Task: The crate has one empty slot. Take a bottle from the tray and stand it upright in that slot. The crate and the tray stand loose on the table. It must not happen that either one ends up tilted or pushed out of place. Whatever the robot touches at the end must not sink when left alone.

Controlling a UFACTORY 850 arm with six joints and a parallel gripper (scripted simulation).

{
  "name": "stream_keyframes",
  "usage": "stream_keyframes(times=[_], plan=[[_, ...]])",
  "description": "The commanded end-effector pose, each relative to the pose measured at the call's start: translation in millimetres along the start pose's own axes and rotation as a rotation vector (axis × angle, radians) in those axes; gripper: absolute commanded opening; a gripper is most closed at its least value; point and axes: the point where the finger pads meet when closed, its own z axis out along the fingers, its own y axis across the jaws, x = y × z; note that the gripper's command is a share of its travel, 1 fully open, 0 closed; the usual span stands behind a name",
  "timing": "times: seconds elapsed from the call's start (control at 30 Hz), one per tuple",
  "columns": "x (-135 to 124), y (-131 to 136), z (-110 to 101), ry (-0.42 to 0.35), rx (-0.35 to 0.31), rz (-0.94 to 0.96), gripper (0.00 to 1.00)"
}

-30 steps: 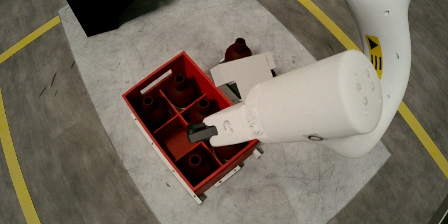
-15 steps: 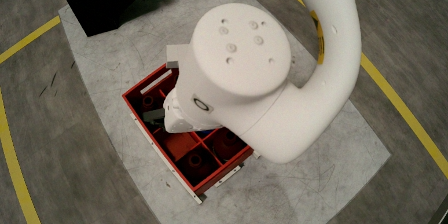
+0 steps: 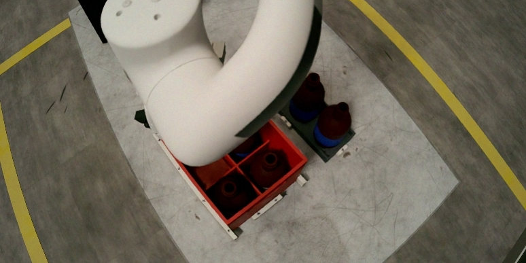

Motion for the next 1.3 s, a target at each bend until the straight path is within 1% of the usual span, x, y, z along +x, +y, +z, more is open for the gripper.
stream_keyframes(times=[0.0,0.07,0.1,1.2,1.27], plan=[[0.0,-3.0,0.0,-0.017,-0.023,0.017,1.0],[0.0,-3.0,0.0,-0.017,-0.023,0.017,1.0],[0.0,-3.0,0.0,-0.017,-0.023,0.017,0.0],[0.0,-3.0,0.0,-0.017,-0.023,0.017,0.0],[2.7,3.1,-0.4,-0.017,-0.022,0.016,0.0]])
